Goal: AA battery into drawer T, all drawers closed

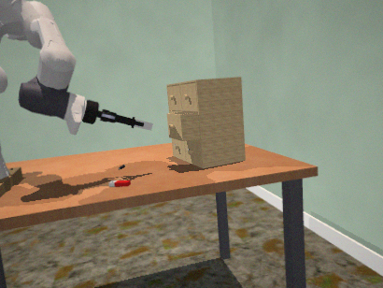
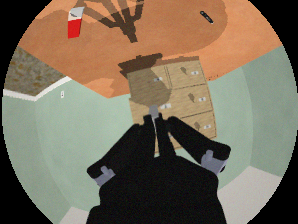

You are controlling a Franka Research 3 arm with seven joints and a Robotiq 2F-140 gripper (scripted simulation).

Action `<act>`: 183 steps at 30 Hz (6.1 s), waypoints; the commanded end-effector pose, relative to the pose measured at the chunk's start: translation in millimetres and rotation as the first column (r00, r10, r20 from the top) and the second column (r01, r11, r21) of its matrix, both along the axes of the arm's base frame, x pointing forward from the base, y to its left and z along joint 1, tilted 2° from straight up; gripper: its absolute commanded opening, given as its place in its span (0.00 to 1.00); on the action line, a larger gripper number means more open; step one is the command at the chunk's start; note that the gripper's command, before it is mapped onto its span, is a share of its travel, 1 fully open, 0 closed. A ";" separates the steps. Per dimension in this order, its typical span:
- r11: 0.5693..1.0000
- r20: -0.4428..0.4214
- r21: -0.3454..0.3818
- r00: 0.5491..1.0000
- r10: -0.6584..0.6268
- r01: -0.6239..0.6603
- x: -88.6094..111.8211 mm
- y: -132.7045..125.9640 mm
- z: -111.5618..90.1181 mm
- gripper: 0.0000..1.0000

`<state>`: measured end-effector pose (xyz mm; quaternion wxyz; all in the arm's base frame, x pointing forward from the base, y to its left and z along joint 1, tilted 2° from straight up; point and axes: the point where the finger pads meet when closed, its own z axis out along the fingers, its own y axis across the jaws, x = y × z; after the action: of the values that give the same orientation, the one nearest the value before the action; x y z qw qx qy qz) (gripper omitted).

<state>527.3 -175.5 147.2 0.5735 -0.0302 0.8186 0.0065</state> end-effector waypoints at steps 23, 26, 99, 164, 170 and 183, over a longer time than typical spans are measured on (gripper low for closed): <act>1.000 0.000 -0.009 1.000 -0.009 0.009 28.7 -3.0 -9.3 0.00; 1.000 0.000 -0.009 1.000 -0.009 0.009 28.7 -3.0 -9.3 0.00; 1.000 0.000 -0.009 1.000 -0.009 0.009 29.1 -3.5 -9.6 0.00; 1.000 0.000 -0.009 1.000 -0.009 0.009 79.1 -1.1 -9.7 0.00; 1.000 0.000 -0.009 1.000 -0.009 0.009 91.3 -0.5 -9.6 0.00; 1.000 0.000 -0.009 1.000 -0.009 0.009 110.8 0.4 -9.7 0.00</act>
<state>634.2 -173.1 138.3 0.5747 -0.0366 0.8175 -0.0006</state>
